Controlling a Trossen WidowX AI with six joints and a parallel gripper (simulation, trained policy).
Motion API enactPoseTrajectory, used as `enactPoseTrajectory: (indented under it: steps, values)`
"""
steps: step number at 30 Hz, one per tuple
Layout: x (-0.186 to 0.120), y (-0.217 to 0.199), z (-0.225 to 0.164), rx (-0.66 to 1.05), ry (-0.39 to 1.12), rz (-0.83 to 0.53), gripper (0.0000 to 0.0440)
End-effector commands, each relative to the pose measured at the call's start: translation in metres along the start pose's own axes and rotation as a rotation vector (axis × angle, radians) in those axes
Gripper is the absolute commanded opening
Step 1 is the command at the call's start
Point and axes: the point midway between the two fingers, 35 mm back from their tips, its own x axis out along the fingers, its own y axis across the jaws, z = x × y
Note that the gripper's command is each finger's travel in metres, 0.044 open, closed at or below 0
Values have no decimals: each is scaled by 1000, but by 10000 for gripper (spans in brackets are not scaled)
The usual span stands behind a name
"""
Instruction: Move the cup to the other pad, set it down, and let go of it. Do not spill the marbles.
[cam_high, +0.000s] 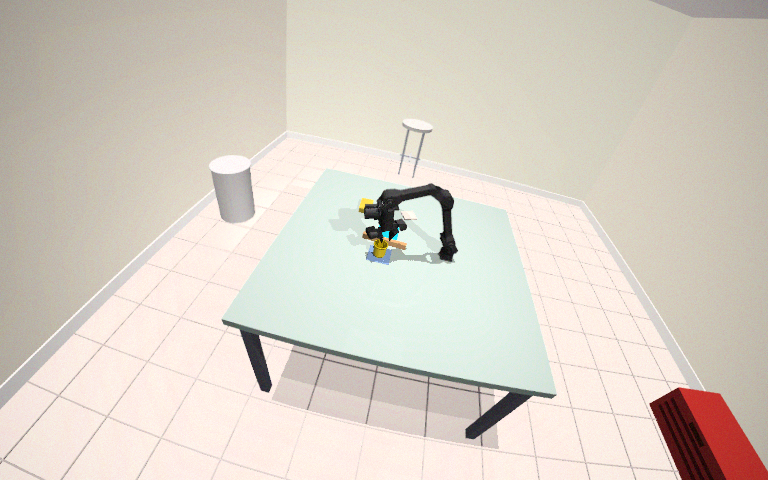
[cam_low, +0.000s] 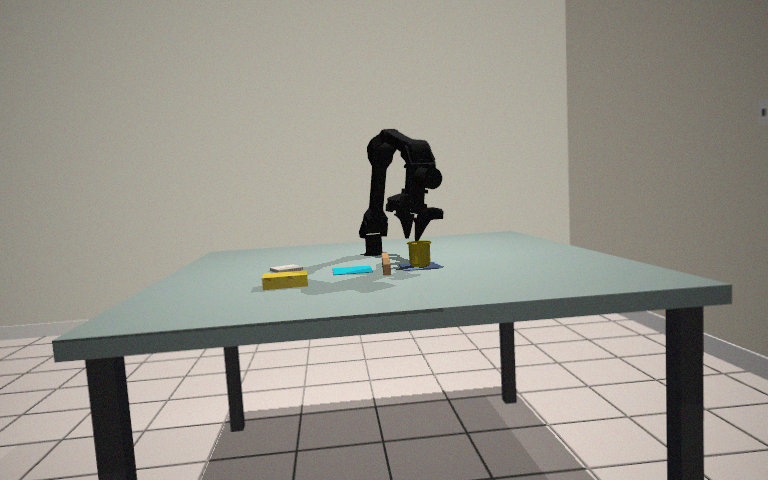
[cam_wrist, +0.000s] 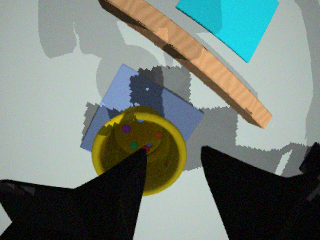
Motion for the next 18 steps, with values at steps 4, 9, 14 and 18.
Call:
enactPoseTrajectory:
  steps: [4,9,14,18]
  values:
    - [25,0,-1,-5,-2,-32,190]
    - [44,0,-3,-28,1,-47,190]
    - [59,0,-4,-61,5,-50,157]
    - [61,-1,-1,-82,-5,-40,62]
